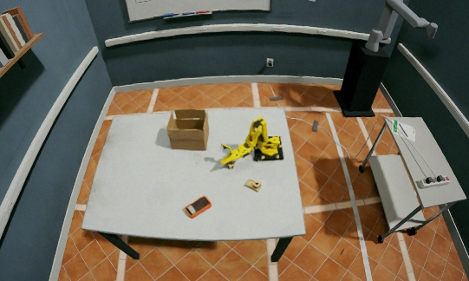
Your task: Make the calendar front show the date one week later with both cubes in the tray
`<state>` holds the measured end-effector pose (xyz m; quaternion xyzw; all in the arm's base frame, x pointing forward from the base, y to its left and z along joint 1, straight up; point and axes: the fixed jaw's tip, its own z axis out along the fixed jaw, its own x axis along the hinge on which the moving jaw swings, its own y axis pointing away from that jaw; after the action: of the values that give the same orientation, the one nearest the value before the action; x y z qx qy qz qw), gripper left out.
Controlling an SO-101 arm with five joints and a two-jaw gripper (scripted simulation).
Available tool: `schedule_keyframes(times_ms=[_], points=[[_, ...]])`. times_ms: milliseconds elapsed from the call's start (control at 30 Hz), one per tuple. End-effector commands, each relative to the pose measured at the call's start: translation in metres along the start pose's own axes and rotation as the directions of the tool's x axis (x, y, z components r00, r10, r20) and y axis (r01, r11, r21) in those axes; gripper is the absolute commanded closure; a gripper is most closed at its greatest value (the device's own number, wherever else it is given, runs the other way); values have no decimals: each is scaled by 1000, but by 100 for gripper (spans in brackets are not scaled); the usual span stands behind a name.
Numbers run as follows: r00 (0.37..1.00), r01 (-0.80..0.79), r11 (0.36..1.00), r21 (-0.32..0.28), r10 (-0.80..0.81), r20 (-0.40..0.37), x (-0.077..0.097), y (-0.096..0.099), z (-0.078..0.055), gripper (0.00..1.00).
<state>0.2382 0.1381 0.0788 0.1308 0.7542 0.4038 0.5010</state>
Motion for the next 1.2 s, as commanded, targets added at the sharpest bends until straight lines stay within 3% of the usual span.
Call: schedule_keyframes(times_ms=[0, 1167], points=[[985, 115, 989, 98, -100, -143, -2, 7, 8, 65], [907, 336, 931, 145, -278, -317, -9, 16, -10, 65]])
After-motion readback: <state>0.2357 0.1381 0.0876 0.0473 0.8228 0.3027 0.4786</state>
